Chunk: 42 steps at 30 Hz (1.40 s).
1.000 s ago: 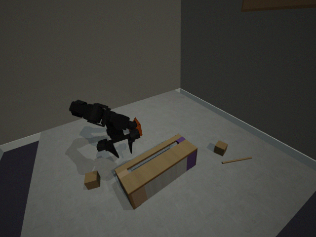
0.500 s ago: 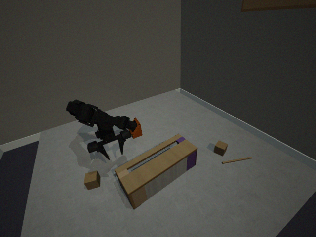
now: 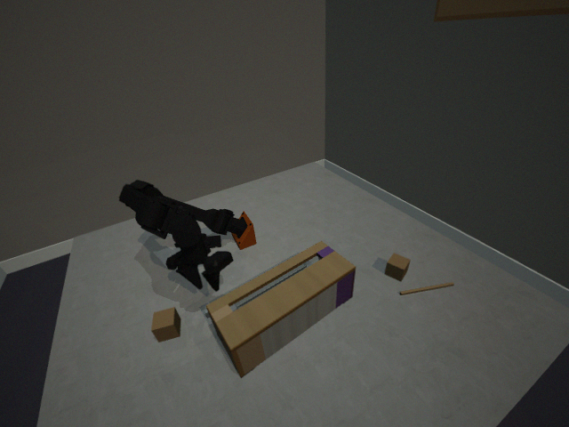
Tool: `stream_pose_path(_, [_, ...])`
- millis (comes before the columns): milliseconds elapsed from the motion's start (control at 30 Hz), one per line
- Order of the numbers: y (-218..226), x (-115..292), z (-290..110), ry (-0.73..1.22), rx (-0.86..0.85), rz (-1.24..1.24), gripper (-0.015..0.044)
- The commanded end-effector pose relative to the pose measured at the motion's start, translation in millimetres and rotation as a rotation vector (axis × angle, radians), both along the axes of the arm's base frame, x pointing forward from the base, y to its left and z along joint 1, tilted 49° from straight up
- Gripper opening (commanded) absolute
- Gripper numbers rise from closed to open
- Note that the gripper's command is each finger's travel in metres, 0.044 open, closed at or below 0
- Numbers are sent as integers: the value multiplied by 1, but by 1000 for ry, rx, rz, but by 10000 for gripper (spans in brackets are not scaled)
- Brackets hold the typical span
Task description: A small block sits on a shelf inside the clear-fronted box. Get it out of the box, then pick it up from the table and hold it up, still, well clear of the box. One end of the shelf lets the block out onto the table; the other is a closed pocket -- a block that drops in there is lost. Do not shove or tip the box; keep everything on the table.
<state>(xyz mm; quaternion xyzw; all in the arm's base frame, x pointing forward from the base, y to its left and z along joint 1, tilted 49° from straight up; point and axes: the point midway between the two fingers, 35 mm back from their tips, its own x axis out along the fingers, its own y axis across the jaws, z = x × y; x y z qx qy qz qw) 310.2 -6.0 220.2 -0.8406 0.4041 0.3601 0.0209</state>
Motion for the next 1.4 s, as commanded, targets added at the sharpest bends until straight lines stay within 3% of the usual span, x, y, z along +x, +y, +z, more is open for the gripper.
stream_pose_path(0, [-18, -2, -9, -583, 391, -566, 285])
stream_pose_path(1367, [-54, -2, -33, -2292, 1463, -2227, 285])
